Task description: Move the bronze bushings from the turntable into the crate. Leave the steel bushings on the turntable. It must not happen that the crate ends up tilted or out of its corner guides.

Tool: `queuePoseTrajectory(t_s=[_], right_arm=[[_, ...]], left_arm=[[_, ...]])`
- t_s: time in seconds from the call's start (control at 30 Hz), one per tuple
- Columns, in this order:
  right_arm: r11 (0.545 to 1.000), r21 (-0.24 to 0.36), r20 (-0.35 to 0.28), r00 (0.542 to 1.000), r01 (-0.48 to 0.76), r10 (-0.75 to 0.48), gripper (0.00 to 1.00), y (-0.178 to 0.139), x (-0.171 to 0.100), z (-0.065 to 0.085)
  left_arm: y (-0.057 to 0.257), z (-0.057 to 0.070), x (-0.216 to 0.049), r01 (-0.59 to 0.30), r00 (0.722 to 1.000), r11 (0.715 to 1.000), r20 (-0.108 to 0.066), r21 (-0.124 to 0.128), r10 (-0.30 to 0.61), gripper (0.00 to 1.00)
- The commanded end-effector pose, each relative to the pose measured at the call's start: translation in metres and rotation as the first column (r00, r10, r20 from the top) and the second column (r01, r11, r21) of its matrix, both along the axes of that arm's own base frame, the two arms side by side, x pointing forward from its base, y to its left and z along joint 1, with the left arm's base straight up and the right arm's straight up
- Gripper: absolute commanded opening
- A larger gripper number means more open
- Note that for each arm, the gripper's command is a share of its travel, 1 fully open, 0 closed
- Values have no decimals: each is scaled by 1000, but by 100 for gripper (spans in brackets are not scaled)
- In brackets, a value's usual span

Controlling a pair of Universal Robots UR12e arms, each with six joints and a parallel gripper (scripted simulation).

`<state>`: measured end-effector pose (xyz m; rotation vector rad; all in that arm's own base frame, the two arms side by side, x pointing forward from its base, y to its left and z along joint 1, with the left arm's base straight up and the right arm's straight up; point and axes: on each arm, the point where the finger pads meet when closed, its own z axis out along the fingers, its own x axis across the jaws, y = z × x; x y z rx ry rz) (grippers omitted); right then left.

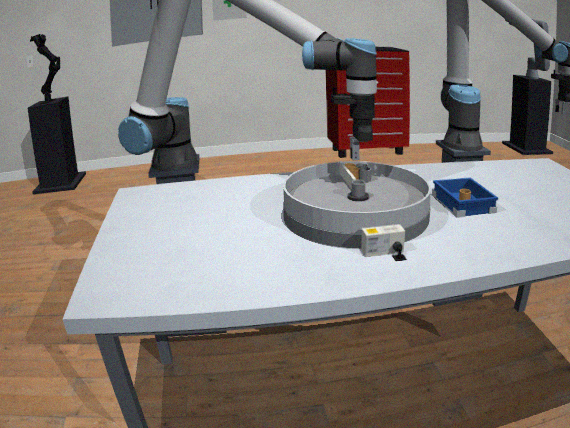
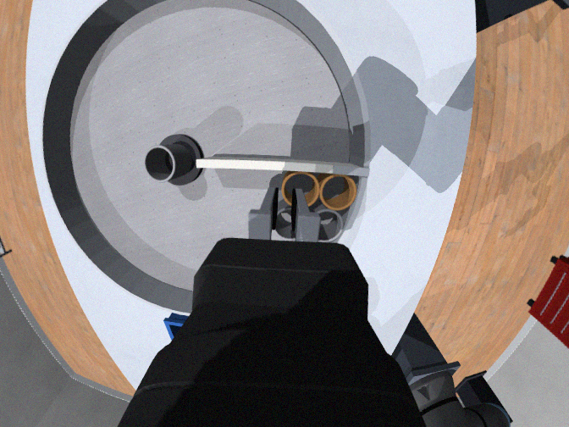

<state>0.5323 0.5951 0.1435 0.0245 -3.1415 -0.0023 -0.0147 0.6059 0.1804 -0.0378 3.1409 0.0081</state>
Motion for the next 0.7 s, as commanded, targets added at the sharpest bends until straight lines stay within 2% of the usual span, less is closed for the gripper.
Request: queuePoseTrajectory(t_s=[0.0,0.67], right_arm=[[1000,-1,0,1000,1,-1,36,0,0,0],[1000,0,1,1000,1,-1,36,-2,0,0]], left_arm=[[-2,-3,-2,-3,1000,1000,0,-5,3,100],[-2,-3,-2,-3,1000,1000,0,-5,3,100]])
